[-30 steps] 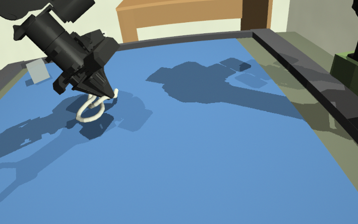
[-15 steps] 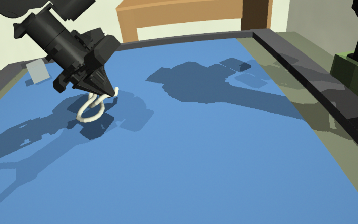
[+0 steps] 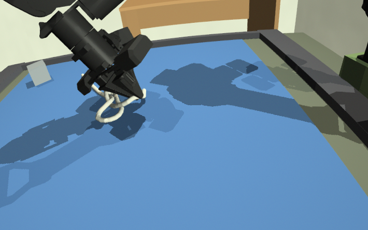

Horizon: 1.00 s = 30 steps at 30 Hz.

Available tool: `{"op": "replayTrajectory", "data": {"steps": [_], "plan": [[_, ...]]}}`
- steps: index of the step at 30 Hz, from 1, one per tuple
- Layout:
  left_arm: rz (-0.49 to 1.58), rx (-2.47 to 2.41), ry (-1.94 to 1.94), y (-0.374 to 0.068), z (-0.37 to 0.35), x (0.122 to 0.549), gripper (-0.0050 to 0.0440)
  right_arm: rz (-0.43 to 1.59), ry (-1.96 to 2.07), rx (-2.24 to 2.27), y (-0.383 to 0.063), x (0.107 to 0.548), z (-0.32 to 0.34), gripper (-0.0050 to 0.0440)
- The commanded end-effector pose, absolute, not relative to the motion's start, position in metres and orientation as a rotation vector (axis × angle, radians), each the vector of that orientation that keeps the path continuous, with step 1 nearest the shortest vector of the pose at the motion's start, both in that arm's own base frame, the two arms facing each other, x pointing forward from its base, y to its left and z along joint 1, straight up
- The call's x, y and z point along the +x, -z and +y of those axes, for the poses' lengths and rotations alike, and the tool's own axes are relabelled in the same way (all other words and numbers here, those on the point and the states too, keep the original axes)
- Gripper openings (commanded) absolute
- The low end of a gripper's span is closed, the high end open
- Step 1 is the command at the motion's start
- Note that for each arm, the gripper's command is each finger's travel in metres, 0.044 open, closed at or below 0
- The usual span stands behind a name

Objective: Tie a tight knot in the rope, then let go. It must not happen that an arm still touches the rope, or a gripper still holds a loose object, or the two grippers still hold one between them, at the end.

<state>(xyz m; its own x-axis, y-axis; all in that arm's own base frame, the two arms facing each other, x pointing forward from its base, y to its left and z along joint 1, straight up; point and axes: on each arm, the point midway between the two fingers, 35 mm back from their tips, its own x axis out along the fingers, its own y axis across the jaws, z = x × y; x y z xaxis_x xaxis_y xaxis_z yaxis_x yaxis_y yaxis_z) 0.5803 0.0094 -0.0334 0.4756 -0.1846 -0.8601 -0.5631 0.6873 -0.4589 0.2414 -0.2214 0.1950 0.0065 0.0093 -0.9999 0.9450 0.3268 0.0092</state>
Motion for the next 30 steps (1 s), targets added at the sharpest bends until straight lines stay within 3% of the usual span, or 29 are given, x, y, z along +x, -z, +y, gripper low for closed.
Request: {"op": "replayTrajectory", "data": {"steps": [1, 12, 15, 30], "plan": [[1.053, -0.815, -0.266, 0.0244, 0.0109, 0.5878, 0.002, 1.325, 0.951, 0.96, -0.2028, 0.2402, -0.221, 0.0085], [1.053, -0.815, -0.266, 0.0244, 0.0109, 0.5878, 0.002, 1.325, 0.951, 0.96, -0.2028, 0.2402, -0.221, 0.0085], [1.053, -0.815, -0.266, 0.0244, 0.0109, 0.5878, 0.0085, 1.325, 0.951, 0.96, -0.2028, 0.2402, -0.221, 0.0085], [1.053, -0.815, -0.266, 0.0192, 0.0109, 0.5878, 0.0085, 1.325, 0.951, 0.96, -0.2028, 0.2402, -0.221, 0.0085]]}}
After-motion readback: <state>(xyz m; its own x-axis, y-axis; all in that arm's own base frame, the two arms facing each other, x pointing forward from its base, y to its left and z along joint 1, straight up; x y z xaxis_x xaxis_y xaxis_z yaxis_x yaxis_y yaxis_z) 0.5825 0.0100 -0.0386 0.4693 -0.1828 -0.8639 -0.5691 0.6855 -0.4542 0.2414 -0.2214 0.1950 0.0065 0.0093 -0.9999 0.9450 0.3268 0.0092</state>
